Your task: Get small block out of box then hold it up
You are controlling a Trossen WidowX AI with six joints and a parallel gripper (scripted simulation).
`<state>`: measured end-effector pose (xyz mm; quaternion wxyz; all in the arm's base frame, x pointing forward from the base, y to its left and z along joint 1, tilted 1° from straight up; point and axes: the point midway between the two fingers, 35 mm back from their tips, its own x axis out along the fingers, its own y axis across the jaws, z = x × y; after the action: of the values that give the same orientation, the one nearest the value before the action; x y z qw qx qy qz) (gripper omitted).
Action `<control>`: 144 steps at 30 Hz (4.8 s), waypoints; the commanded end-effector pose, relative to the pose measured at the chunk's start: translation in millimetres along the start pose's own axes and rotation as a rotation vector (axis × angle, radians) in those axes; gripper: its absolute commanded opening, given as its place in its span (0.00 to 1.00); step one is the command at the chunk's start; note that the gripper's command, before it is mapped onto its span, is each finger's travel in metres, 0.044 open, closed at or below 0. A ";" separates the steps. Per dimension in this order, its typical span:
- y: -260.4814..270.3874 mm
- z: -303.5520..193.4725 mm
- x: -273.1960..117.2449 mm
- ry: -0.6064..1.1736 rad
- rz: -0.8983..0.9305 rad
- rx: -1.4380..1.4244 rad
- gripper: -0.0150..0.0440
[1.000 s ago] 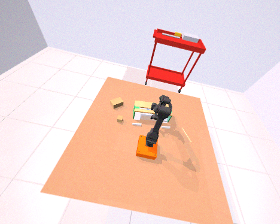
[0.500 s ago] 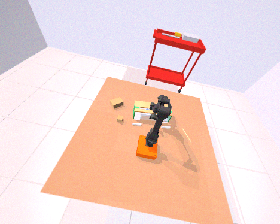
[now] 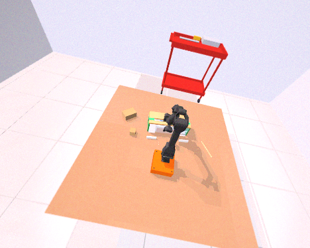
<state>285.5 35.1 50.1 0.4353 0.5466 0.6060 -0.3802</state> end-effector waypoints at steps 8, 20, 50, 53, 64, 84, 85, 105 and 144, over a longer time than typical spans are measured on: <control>-1.1 -25.3 9.5 0.007 -0.003 0.002 0.93; -1.0 -55.3 19.6 0.009 -0.003 0.002 0.93; -9.5 -95.1 -32.8 -0.153 0.015 -1.057 0.74; -12.8 -99.8 -31.8 -0.197 -0.013 -1.391 0.74; -24.5 -114.9 -29.6 -0.342 -0.232 -2.596 0.74; -39.7 -133.7 -30.3 -0.379 -1.038 -4.030 0.74; -40.4 -134.5 -30.4 -0.366 -1.107 -4.089 0.74; -44.6 -139.4 -31.3 -0.207 -1.672 -4.398 0.74; -45.5 -100.4 95.5 -0.205 -1.670 -4.398 0.74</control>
<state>228.1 157.3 -1.8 0.0209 0.8388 0.0547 -0.5413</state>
